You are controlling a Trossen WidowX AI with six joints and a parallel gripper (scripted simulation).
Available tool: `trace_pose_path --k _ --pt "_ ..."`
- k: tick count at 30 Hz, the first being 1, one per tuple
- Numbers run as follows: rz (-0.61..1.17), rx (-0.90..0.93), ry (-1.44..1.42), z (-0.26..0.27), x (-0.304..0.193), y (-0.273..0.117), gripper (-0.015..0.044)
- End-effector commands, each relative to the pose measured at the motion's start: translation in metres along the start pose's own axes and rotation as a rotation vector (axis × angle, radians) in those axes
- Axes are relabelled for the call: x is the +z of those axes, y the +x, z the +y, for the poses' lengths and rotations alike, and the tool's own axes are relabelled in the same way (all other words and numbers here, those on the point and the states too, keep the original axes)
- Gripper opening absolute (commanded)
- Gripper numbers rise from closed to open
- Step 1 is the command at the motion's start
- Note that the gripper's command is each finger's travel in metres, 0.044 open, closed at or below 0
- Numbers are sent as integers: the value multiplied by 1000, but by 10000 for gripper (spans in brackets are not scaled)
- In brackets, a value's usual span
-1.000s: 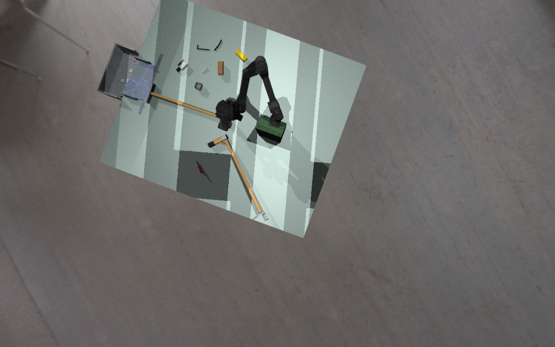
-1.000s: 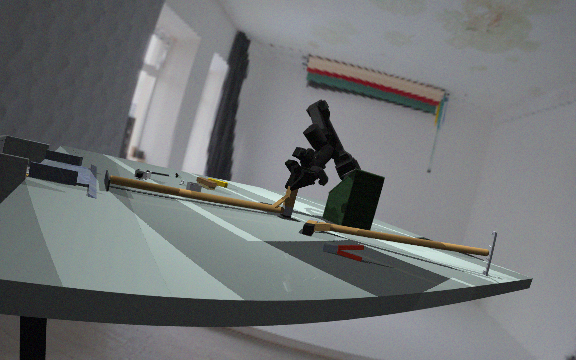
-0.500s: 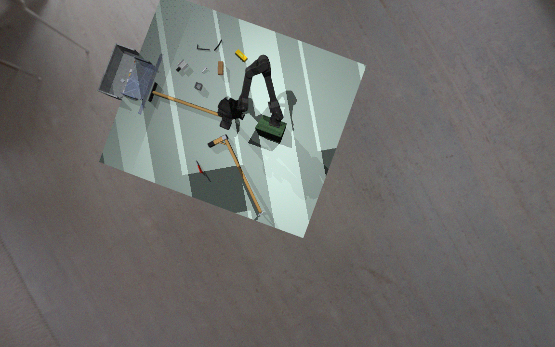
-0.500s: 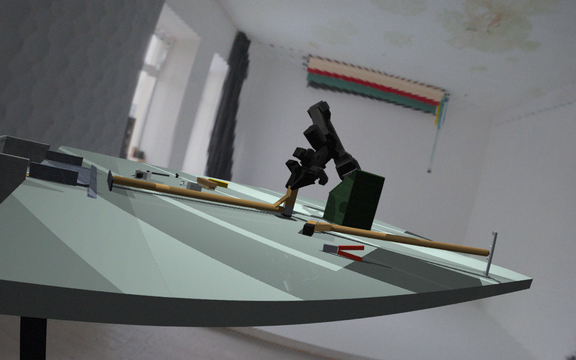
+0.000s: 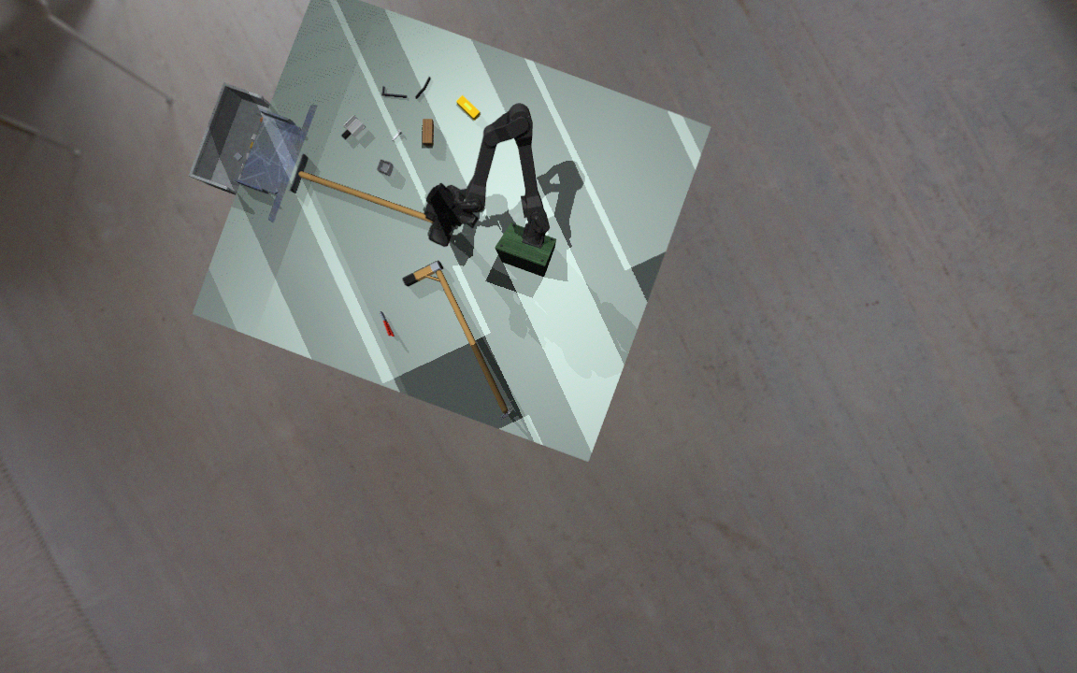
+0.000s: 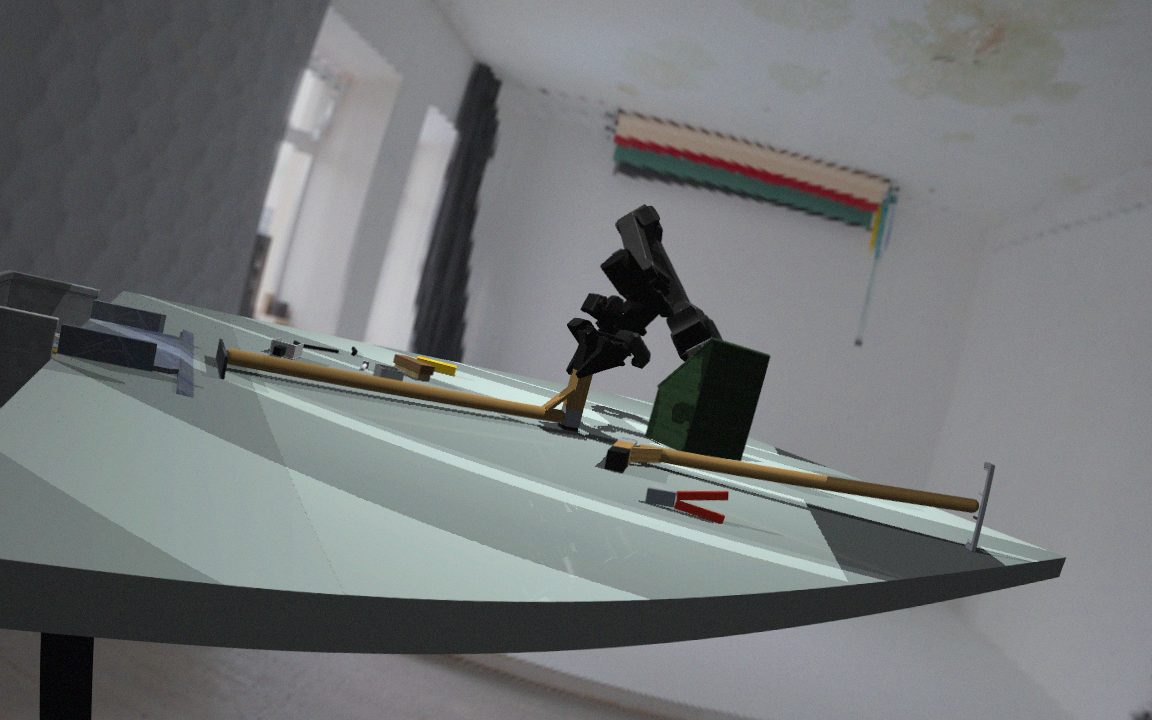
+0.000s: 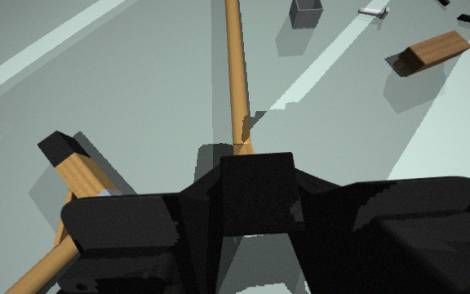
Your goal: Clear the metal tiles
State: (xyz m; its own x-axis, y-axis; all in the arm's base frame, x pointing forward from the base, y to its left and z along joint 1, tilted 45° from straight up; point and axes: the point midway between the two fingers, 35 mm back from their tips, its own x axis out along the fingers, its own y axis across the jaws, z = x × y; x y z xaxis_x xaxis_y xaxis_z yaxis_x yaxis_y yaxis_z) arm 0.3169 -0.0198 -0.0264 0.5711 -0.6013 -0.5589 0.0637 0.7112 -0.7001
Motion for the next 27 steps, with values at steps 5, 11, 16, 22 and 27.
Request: trace_pose_path --k 5,11,16,22,27 --pt "-4 -1 6 -10 0 -2 0" --pt "-3 -2 6 -15 -1 -3 0" --pt "-3 -4 7 -19 -1 -2 0" --pt "-4 -4 8 -20 6 2 0" --pt "-5 -5 9 -21 12 7 0"
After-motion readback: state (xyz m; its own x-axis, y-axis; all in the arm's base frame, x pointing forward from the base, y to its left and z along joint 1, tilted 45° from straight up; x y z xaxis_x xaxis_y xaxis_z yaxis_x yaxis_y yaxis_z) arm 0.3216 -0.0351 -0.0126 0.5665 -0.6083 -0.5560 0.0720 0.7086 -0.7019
